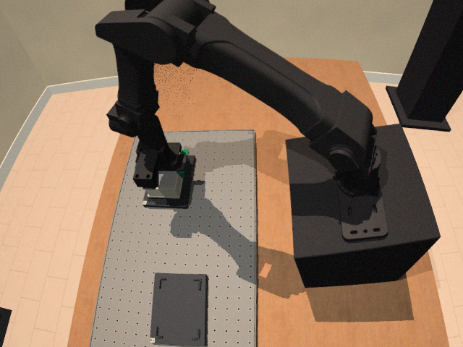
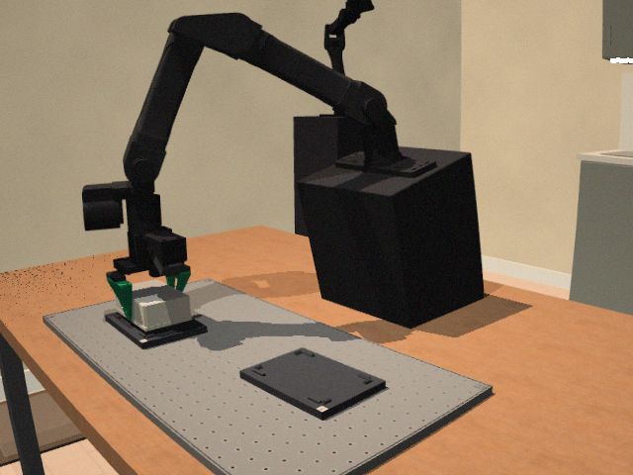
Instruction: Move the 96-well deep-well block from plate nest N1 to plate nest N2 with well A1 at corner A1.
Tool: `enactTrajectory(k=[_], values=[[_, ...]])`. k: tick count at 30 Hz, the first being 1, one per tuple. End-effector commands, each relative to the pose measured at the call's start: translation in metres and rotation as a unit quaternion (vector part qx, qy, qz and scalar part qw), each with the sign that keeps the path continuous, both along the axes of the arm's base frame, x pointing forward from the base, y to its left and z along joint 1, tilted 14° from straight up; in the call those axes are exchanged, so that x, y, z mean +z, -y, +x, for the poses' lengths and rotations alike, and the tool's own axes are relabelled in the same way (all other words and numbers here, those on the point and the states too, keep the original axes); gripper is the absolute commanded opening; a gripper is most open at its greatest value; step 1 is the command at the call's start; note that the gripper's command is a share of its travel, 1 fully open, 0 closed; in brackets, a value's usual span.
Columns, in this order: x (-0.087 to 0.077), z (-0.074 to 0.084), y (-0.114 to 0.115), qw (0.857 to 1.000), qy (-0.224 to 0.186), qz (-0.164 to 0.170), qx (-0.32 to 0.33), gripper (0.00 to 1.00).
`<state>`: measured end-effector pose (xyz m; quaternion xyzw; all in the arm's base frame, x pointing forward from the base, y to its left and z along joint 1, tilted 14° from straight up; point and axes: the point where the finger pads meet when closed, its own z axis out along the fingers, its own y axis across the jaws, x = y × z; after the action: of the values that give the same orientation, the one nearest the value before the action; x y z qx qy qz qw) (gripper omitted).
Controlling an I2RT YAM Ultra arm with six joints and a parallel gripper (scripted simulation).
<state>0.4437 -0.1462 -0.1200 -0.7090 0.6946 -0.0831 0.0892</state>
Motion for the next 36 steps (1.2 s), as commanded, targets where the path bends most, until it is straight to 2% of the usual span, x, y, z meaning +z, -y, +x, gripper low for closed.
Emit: enactTrajectory(k=[1,36], values=[[0.0066,0.0039,0.0016,1.0,0.008,-0.002,0.0,0.0],[0.0012,0.0034,0.0008,1.0,0.008,-0.002,0.0,0.0]])
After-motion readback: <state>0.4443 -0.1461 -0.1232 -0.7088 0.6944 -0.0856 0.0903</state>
